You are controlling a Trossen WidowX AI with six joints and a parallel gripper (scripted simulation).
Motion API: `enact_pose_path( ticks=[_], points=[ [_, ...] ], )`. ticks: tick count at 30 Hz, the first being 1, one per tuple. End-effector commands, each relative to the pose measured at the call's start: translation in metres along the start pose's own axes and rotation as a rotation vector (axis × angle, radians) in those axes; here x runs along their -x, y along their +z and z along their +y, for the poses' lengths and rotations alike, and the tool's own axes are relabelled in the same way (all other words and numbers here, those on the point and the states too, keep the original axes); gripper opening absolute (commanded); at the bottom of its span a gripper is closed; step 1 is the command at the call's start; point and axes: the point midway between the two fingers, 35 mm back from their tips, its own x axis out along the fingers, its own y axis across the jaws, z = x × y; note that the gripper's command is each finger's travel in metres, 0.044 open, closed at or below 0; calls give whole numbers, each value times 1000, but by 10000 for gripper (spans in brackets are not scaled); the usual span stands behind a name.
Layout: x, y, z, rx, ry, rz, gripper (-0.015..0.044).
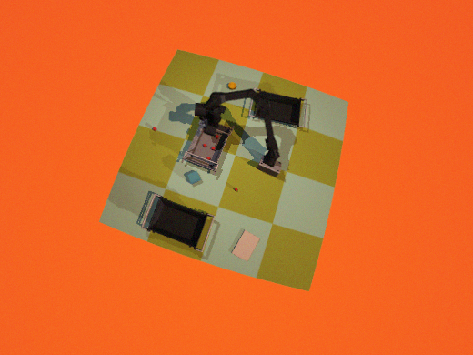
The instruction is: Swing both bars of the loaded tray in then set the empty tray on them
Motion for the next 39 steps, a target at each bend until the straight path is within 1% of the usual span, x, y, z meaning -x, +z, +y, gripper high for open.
enact_pose_path(
  ticks=[1, 17, 24, 29, 30, 32, 34, 39],
  points=[
    [0, 0, 0, 0, 0, 0, 0],
    [0, 0, 0, 0, 0, 0, 0],
    [2, 0, 0, 0, 0, 0, 184],
    [32, 1, 1, 1, 2, 0, 315],
    [8, -2, -4, -10, -5, 17, 341],
    [7, -10, -27, -147, 11, 23, 394],
    [6, -25, -59, -354, 31, 33, 440],
    [2, -72, -125, -848, 63, 55, 440]
  ],
)
